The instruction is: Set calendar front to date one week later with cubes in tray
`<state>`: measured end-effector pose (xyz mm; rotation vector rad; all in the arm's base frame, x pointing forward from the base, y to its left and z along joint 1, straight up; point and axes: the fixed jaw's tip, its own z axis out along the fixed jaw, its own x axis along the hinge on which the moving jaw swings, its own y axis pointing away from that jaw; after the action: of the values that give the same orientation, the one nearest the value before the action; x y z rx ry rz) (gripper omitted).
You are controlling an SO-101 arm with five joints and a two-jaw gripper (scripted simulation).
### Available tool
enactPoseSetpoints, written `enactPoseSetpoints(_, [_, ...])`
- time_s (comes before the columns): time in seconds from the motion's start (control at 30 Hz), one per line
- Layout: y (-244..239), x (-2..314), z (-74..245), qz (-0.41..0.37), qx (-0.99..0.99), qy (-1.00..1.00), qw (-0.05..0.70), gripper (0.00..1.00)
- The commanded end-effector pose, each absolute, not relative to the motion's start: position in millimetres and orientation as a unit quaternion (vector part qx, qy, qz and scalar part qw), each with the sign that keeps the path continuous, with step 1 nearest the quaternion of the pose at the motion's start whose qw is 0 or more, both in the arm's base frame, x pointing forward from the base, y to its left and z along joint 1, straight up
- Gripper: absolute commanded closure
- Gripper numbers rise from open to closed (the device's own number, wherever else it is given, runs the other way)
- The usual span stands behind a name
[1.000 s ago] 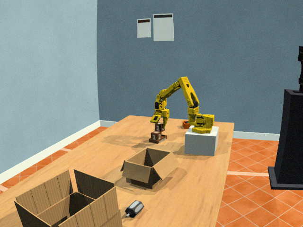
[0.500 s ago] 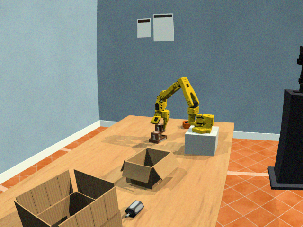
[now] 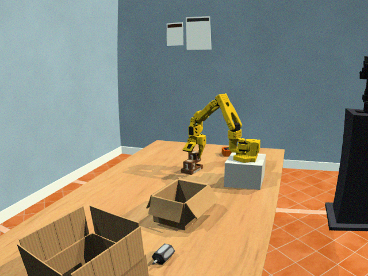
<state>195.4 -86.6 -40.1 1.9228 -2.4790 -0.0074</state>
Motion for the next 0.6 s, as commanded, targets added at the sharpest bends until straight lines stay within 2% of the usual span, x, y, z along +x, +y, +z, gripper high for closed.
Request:
enactPoseSetpoints(0.0, [-86.3, 191.5, -45.5, -0.009, 0.614, -0.789, 0.005, 1.0])
enactPoseSetpoints(0.57, [-86.2, 191.3, -51.4, -0.009, 0.614, -0.789, 0.005, 1.0])
